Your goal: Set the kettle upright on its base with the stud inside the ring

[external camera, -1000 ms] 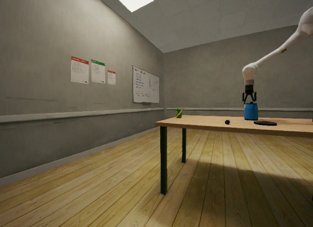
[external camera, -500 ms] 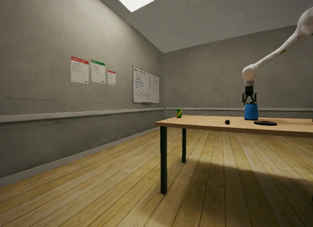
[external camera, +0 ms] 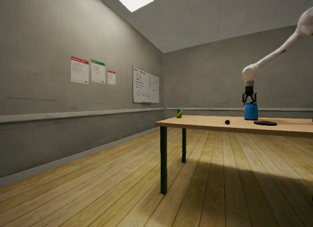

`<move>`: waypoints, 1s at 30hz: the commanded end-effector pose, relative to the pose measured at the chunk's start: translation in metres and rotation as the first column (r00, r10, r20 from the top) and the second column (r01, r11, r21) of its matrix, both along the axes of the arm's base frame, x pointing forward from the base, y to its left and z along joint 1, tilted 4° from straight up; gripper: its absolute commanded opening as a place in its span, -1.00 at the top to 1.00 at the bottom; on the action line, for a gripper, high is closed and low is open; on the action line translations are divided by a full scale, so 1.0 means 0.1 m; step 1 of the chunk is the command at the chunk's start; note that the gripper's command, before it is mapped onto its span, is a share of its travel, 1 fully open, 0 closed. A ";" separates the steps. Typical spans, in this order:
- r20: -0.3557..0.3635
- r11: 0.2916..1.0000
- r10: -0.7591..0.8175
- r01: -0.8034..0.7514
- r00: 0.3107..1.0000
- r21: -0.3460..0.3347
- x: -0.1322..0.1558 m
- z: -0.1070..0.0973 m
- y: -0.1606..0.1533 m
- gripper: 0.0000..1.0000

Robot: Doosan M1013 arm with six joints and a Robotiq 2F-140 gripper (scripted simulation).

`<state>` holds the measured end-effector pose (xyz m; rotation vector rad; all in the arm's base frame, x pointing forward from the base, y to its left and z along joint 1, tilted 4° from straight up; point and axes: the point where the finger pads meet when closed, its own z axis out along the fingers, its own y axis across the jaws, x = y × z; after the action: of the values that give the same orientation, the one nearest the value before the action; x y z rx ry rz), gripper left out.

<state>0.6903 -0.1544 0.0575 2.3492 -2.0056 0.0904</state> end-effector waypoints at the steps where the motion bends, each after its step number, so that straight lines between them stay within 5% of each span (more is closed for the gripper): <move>1: 0.001 1.000 0.000 0.000 1.000 0.000 0.00 0.01 0.00 -0.04; 16: 0.001 1.000 0.000 0.000 1.000 0.000 0.00 0.01 0.00 -0.04; 17: 0.001 1.000 0.000 0.000 1.000 0.000 0.00 0.01 0.00 0.80; 30: 0.001 1.000 0.000 0.000 1.000 0.000 0.00 0.01 0.00 0.80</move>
<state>0.6903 -0.1544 0.0576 2.3492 -2.0056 0.0905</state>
